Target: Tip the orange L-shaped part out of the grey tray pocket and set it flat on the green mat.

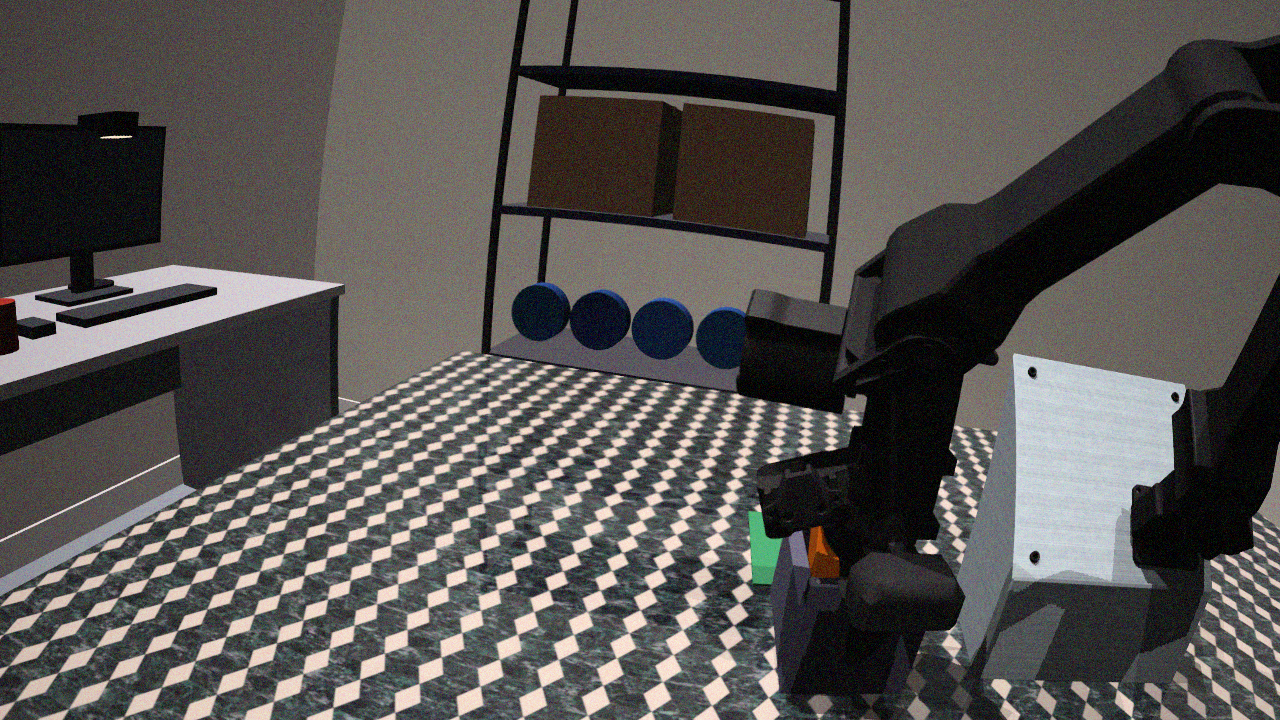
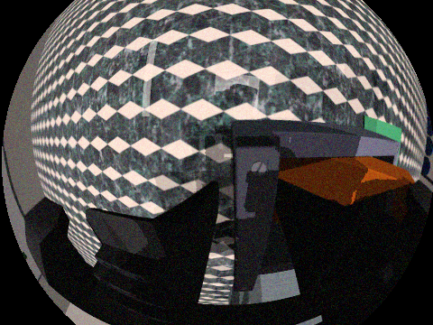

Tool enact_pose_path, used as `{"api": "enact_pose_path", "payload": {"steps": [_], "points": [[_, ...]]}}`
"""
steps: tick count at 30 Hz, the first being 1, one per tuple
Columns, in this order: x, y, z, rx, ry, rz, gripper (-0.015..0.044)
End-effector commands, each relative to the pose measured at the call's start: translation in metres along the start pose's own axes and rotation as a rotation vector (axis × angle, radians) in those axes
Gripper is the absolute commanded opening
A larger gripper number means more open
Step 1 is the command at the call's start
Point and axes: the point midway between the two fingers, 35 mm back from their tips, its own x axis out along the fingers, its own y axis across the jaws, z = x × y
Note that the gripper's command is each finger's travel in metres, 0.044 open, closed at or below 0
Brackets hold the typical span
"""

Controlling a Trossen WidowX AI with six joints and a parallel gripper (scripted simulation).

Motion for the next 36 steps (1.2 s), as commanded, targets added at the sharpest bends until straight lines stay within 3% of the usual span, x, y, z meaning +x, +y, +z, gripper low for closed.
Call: {"api": "enact_pose_path", "payload": {"steps": [1, 13, 21, 36], "points": [[0.0, 0.0, 0.0, -0.002, 0.001, -0.002, 0.018], [-0.02, 0.009, 0.001, 0.006, 0.0, -0.009, 0.018], [-0.106, -0.002, 0.0, 0.006, 0.001, -0.011, 0.018], [-0.106, -0.003, 0.002, 0.014, -0.009, -0.012, 0.018]]}}
